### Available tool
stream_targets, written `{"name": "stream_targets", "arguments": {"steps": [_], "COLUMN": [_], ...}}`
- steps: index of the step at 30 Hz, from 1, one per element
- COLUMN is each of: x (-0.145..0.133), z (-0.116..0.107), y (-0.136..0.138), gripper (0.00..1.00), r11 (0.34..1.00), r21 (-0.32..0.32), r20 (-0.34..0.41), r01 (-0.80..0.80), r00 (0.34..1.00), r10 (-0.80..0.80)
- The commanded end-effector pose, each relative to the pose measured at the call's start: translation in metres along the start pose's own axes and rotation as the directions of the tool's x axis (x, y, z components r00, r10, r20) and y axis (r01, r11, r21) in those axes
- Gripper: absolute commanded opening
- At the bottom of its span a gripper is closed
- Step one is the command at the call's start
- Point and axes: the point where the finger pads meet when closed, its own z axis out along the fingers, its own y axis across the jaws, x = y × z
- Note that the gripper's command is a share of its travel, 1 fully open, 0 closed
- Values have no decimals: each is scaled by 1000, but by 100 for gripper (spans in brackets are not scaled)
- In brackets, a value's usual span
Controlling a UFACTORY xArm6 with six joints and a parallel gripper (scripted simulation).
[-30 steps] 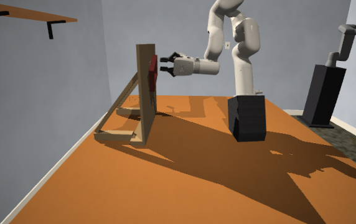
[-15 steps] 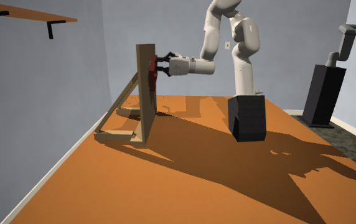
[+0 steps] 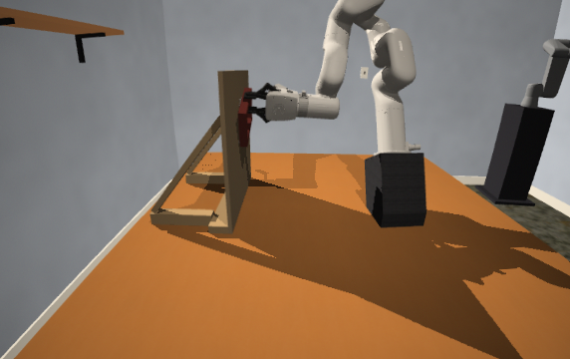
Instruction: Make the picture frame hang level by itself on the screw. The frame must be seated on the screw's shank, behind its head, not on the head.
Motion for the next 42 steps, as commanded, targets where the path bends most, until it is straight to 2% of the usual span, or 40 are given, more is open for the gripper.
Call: {"name": "stream_targets", "arguments": {"steps": [1, 20, 21, 42], "x": [1, 1, 1, 1], "z": [3, 4, 4, 4], "y": [-1, -1, -1, -1], "gripper": [50, 50, 0, 0], "r11": [1000, 1000, 1000, 1000], "r21": [2, 2, 2, 2], "r20": [-2, -2, -2, -2], "r01": [-1, -1, -1, -1], "r00": [1000, 1000, 1000, 1000], "r10": [1, 1, 1, 1]}}
